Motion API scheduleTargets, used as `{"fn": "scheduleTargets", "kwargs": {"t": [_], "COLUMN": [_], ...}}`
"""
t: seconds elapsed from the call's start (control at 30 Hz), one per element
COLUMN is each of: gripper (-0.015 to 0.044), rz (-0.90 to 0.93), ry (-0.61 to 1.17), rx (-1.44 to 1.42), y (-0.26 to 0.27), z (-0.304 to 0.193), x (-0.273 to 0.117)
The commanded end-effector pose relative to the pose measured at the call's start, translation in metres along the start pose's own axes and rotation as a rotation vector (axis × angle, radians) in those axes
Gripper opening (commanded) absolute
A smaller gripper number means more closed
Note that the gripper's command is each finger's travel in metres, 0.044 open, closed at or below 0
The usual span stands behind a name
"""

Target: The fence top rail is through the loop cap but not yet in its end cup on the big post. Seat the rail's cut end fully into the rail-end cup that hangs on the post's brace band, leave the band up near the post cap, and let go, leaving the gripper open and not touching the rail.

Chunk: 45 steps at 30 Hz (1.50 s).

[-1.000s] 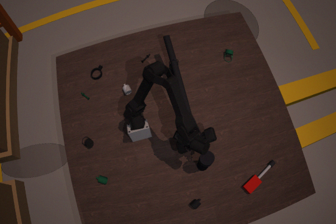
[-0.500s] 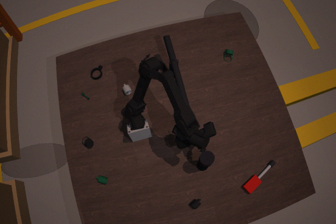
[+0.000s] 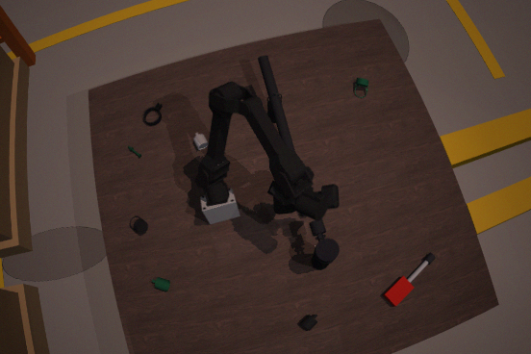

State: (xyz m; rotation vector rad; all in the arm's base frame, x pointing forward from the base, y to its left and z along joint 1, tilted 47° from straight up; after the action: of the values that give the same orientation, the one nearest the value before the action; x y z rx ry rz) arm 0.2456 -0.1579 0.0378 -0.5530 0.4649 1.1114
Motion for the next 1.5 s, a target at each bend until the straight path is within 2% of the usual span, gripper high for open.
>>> {"fn": "scheduleTargets", "kwargs": {"t": [0.0,0.17,0.4,1.0,1.2,1.47], "gripper": [0.044,0.044,0.044,0.044,0.044,0.044], "rz": [-0.003,-0.001,0.001,0.001,0.07,0.13], "ry": [0.001,0.001,0.0,0.0,0.074,0.369], "rx": [0.461,0.949,1.271,1.302,1.576,2.223], "y": [-0.007,-0.006,-0.001,0.0,-0.004,-0.006], "z": [0.037,0.077,0.104,0.106,0.115,0.137], "x": [-0.029,-0.056,-0.073,-0.074,-0.053,-0.001]}}
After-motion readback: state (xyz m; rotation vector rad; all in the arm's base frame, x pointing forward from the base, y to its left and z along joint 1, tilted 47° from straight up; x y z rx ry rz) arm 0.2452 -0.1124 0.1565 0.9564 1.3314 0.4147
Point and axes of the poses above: the point midway between the two fingers, 35 mm back from their tips, its own x axis out along the fingers, its own y axis across the jaws, z = x × y, the point moved 10 cm from there along -x, back along the fingers, and after that the axes turned 4 degrees about -x, right-handed, at the moved point
